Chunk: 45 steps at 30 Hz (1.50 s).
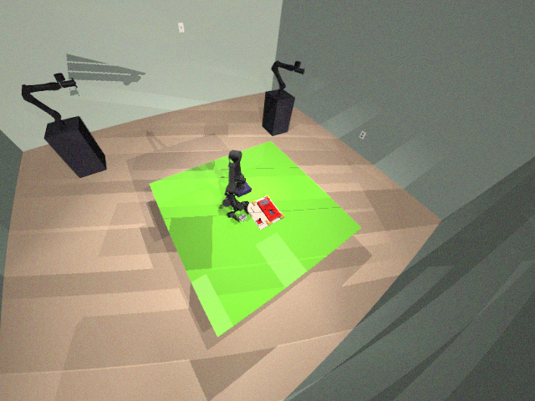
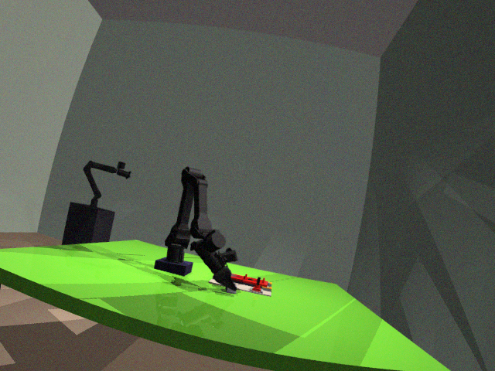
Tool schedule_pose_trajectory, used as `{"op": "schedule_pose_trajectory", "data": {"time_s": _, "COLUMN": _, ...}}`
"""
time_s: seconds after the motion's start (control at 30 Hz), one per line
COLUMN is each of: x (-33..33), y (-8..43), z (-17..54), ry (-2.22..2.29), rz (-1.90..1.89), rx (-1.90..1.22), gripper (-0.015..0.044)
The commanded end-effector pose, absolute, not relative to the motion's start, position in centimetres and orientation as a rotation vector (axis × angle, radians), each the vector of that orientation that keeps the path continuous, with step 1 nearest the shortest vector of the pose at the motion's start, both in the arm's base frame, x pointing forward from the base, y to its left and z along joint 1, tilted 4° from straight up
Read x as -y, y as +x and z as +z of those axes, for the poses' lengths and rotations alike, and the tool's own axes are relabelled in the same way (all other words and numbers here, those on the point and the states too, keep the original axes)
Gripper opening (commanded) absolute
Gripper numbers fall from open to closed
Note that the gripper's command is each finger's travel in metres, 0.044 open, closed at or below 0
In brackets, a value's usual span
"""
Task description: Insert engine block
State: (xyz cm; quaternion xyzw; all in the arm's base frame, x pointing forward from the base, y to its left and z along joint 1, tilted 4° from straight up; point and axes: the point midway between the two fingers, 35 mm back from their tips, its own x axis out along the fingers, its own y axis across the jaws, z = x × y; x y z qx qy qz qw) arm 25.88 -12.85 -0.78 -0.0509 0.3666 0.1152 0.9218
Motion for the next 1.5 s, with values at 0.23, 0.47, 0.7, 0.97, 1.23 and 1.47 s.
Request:
{"op": "schedule_pose_trajectory", "data": {"time_s": 0.23, "x": 13.7, "y": 23.6, "z": 2.2, "ry": -0.114, "rz": 0.230, "rx": -0.752, "gripper": 0.0440}}
{"op": "schedule_pose_trajectory", "data": {"time_s": 0.47, "x": 13.6, "y": 23.7, "z": 1.8, "ry": -0.110, "rz": 0.227, "rx": -0.758, "gripper": 0.0440}}
{"op": "schedule_pose_trajectory", "data": {"time_s": 0.7, "x": 13.6, "y": 23.7, "z": 1.8, "ry": -0.110, "rz": 0.227, "rx": -0.758, "gripper": 0.0440}}
{"op": "schedule_pose_trajectory", "data": {"time_s": 0.97, "x": 13.6, "y": 23.7, "z": 1.8, "ry": -0.110, "rz": 0.227, "rx": -0.758, "gripper": 0.0440}}
{"op": "schedule_pose_trajectory", "data": {"time_s": 1.23, "x": 13.7, "y": 24.3, "z": 1.6, "ry": 0.074, "rz": 0.157, "rx": -0.868, "gripper": 0.0440}}
{"op": "schedule_pose_trajectory", "data": {"time_s": 1.47, "x": 13.8, "y": 24.8, "z": 1.5, "ry": 0.264, "rz": 0.057, "rx": -0.987, "gripper": 0.0440}}
